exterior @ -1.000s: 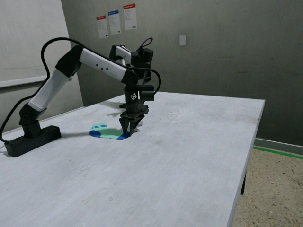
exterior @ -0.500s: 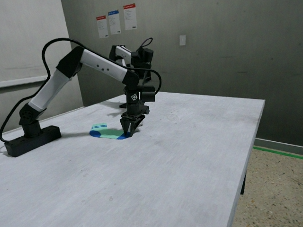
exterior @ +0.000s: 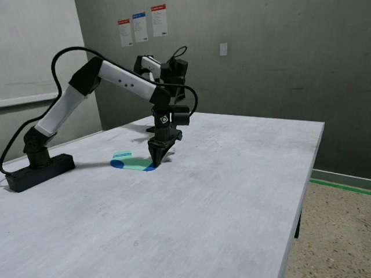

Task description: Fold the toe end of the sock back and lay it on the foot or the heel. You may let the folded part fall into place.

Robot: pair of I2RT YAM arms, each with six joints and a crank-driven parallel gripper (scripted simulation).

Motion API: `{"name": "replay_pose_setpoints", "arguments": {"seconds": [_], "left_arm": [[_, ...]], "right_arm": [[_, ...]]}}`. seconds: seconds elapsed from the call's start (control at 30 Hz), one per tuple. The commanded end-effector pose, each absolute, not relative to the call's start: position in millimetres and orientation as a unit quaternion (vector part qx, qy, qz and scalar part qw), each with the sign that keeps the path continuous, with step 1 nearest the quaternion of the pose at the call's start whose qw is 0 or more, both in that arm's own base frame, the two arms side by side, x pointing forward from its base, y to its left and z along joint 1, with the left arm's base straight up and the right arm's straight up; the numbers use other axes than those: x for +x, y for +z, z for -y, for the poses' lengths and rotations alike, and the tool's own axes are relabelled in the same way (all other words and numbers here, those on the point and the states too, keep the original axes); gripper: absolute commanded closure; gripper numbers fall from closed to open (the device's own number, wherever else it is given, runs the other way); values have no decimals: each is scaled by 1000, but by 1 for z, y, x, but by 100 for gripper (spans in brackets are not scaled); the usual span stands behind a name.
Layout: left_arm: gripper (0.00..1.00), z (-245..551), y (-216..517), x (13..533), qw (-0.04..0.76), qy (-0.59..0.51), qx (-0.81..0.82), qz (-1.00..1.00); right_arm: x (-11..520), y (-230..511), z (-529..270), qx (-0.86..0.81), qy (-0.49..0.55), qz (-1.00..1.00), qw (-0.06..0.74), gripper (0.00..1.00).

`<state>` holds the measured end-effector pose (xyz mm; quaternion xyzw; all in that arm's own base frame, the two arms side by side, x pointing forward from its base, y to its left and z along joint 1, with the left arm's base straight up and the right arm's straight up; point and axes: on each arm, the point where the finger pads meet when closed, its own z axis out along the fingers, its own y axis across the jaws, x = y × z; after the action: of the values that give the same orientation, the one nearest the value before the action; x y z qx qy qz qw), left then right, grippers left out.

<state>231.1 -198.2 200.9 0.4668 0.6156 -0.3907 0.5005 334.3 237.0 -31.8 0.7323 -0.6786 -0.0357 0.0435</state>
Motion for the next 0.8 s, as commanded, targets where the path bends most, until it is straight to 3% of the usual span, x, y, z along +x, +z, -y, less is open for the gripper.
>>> {"name": "replay_pose_setpoints", "arguments": {"seconds": [0.0, 0.07, 0.43, 0.77], "left_arm": [[0, 200, 217, 231, 515, -386, 479, -597], [0, 200, 217, 231, 515, -386, 479, -597], [0, 200, 217, 231, 515, -386, 479, -597], [0, 200, 217, 231, 515, -386, 479, -597]], "right_arm": [[341, -43, -236, 733, -32, 679, 35, 94], [342, -44, -237, 733, -31, 679, 32, 100], [343, 16, -241, 733, -29, 679, 18, 100], [341, 16, -240, 733, -29, 679, 18, 100]]}}
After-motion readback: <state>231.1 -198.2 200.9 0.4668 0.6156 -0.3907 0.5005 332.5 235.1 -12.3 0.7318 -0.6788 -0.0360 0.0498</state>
